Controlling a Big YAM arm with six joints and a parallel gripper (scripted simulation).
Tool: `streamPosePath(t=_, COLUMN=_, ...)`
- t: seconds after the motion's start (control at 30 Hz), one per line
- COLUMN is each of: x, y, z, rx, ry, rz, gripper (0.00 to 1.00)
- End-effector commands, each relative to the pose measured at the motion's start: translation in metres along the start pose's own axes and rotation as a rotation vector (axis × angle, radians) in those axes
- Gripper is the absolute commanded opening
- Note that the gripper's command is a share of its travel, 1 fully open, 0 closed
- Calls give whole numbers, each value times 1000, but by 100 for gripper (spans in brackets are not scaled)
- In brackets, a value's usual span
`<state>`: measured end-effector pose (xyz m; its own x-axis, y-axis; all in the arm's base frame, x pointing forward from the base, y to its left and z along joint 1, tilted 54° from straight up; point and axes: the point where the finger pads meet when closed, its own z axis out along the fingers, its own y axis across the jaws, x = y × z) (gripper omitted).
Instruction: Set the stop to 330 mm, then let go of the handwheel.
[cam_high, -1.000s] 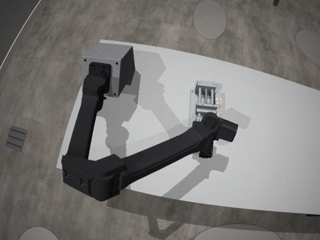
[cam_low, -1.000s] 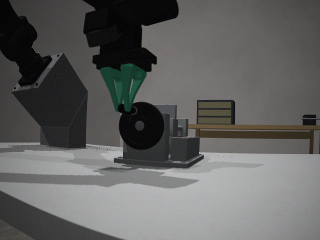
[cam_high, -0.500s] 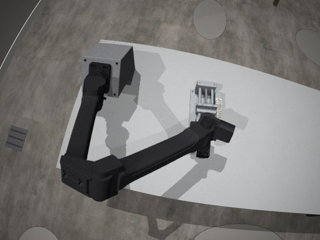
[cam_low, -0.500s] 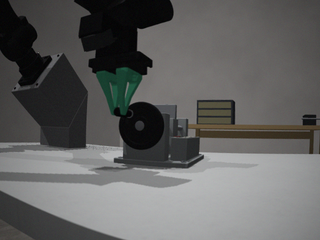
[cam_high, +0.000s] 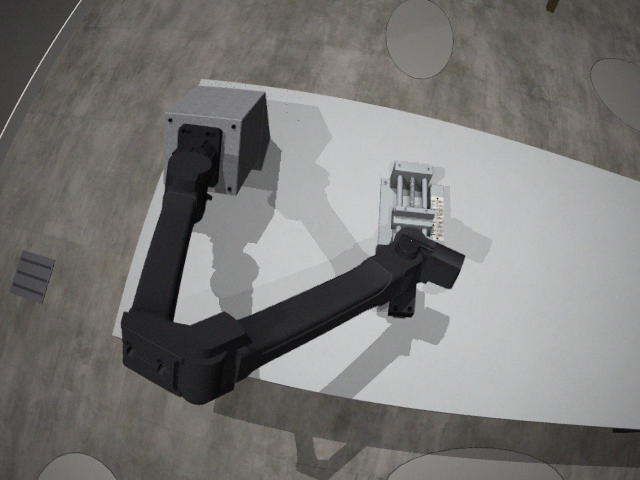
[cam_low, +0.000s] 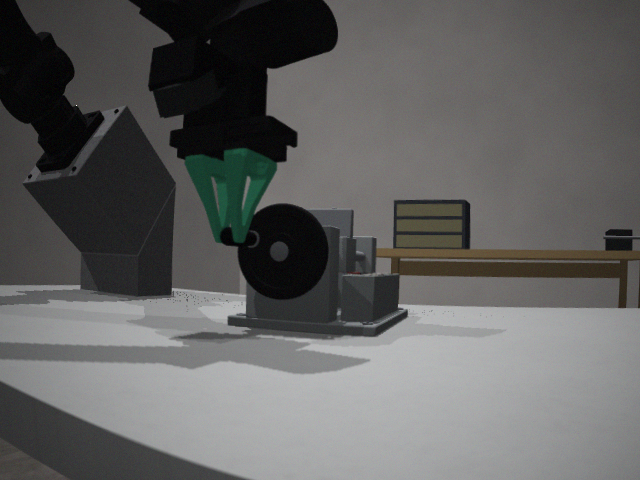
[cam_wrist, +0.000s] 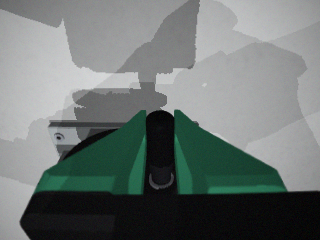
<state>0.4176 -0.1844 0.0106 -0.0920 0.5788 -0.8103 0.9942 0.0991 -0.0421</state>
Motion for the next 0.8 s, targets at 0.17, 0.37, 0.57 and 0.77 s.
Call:
streamPosePath(t=0.17, x=4, y=-19, z=23, rx=48, ry=3, rz=-25, gripper=6)
streamPosePath(t=0.37, x=5, y=-14, z=33, rx=43, ry=5, rz=-19, gripper=6)
streamPosePath(t=0.57, x=-2, y=0, z=41, rx=30, ry=0, rz=-1, gripper=6)
streamPosePath(t=0.77, x=5, y=-10, z=45, rx=50, ry=7, rz=-28, gripper=6)
